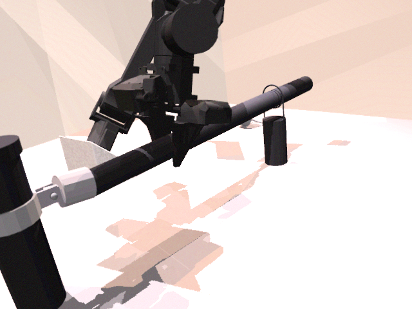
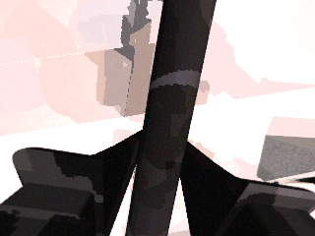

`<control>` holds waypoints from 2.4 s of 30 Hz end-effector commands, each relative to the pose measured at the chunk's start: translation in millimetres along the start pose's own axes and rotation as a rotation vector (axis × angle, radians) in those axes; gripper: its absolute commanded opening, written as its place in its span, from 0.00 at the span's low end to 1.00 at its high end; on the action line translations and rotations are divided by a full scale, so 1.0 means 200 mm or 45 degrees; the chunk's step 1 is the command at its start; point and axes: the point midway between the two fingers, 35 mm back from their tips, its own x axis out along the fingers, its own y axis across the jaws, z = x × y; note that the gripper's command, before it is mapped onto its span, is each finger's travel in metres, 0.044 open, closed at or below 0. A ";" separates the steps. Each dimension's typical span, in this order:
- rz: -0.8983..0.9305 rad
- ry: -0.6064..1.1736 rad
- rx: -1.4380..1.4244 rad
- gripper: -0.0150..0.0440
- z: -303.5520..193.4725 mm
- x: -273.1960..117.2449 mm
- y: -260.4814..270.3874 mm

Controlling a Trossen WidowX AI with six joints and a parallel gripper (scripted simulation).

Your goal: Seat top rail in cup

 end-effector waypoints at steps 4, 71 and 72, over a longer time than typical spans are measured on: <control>0.006 -0.017 0.005 0.25 0.03 -0.01 0.00; 0.000 -0.022 0.000 0.25 0.03 -0.05 0.00; 0.000 -0.022 0.000 0.25 0.03 -0.05 0.00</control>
